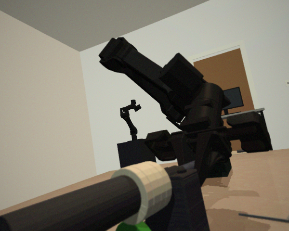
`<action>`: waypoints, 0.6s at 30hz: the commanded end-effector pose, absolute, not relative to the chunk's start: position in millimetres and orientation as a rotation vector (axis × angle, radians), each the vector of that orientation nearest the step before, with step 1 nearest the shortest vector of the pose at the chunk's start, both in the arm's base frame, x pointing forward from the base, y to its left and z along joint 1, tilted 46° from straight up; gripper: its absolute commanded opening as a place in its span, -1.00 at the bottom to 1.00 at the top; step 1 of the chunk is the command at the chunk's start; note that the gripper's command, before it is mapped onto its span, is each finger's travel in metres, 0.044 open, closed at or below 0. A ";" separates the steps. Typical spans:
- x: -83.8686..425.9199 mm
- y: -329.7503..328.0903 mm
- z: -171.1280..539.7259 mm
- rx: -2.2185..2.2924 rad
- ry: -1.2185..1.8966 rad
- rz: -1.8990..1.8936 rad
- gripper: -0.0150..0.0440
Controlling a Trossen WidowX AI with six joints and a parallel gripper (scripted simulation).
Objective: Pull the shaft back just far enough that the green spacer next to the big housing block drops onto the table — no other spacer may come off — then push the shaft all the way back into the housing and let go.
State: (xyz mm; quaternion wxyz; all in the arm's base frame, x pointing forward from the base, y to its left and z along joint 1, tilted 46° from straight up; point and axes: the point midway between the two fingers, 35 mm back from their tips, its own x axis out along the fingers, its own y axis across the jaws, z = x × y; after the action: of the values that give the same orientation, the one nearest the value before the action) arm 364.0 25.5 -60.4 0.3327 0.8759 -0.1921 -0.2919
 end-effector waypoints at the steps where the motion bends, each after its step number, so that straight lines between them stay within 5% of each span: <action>1: 365.2 25.2 -59.3 2.287 -0.504 -0.759 -0.49; 18: 371.7 25.0 -58.0 2.287 -0.505 -0.759 -0.49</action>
State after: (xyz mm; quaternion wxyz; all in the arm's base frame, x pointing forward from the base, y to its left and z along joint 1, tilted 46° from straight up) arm 369.0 25.2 -59.6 0.3329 0.8759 -0.1910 -0.2925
